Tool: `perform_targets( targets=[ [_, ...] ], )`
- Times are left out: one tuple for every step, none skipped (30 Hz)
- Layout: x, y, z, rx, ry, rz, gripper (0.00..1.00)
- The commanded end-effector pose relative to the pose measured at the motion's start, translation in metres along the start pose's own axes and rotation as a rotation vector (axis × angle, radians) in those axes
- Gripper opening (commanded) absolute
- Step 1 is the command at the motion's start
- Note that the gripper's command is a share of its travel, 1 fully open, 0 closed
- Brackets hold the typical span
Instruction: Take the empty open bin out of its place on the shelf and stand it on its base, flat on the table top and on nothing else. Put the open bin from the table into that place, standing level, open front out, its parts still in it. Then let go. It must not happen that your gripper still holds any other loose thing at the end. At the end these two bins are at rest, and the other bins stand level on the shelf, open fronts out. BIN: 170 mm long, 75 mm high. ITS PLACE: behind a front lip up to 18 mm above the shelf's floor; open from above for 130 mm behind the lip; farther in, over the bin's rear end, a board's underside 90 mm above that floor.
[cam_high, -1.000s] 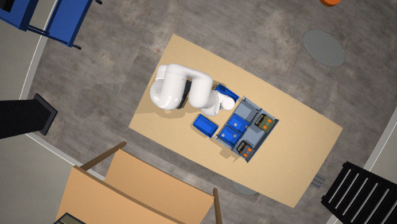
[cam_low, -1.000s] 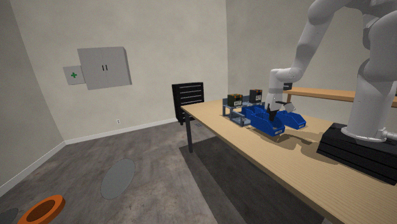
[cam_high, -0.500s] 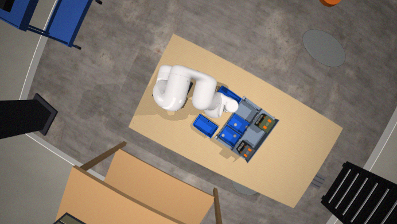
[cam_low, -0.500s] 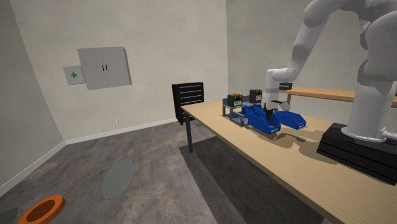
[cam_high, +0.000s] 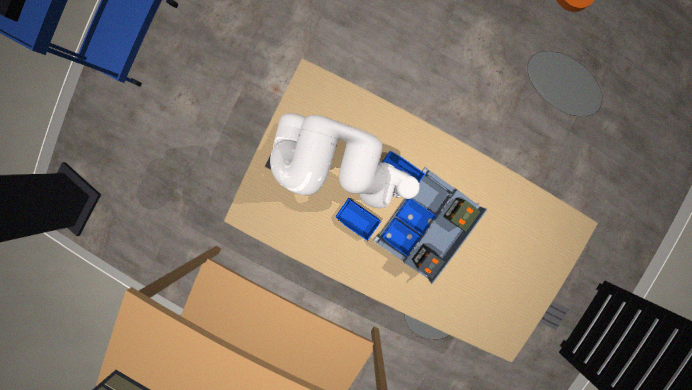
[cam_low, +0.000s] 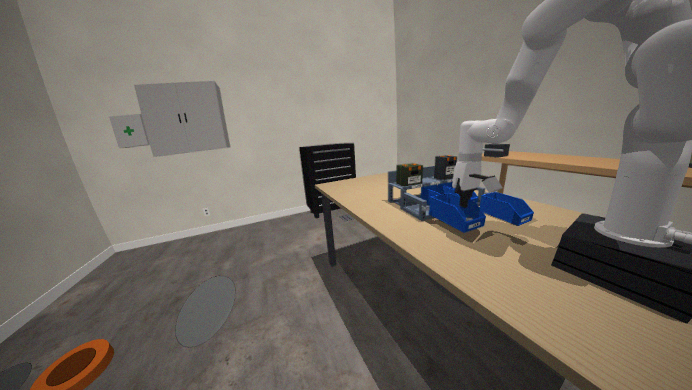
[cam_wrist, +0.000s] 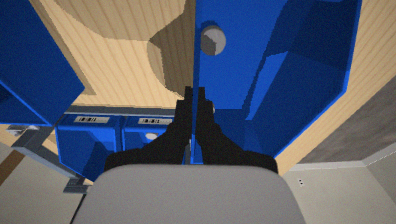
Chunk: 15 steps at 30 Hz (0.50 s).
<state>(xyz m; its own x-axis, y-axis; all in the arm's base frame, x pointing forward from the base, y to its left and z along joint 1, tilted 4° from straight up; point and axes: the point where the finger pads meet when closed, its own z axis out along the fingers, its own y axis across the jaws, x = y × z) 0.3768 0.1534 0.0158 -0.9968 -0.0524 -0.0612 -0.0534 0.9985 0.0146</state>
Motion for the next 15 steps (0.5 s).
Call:
perform_targets(
  targets=[
    [-0.0018, 0.0005, -0.0012, -0.001, -0.001, 0.000, 0.00],
    [-0.0019, 0.0004, -0.0014, -0.001, 0.003, 0.000, 0.00],
    [-0.0022, 0.0004, -0.0018, -0.001, 0.012, 0.000, 0.00],
    [-0.0026, 0.0004, -0.0023, -0.001, 0.023, 0.000, 0.00],
    [-0.0031, 0.0004, -0.0030, -0.001, 0.038, 0.000, 0.00],
    [-0.0038, 0.0004, -0.0038, -0.002, 0.056, 0.000, 0.00],
    [-0.0044, 0.0003, -0.0046, -0.002, 0.076, 0.000, 0.00],
    [-0.0051, 0.0003, -0.0056, -0.002, 0.097, 0.000, 0.00],
    [-0.0059, 0.0002, -0.0065, -0.002, 0.119, 0.000, 0.00],
    [-0.0059, 0.0002, -0.0065, -0.002, 0.119, 0.000, 0.00],
    [-0.0059, 0.0002, -0.0065, -0.002, 0.119, 0.000, 0.00],
    [-0.0066, 0.0002, -0.0074, -0.003, 0.139, 0.000, 0.00],
    [-0.0072, 0.0002, -0.0083, -0.003, 0.157, 0.000, 0.00],
    [-0.0077, 0.0002, -0.0090, -0.003, 0.173, 0.000, 0.00],
    [-0.0082, 0.0001, -0.0095, -0.003, 0.185, 0.000, 0.00]
  ],
)
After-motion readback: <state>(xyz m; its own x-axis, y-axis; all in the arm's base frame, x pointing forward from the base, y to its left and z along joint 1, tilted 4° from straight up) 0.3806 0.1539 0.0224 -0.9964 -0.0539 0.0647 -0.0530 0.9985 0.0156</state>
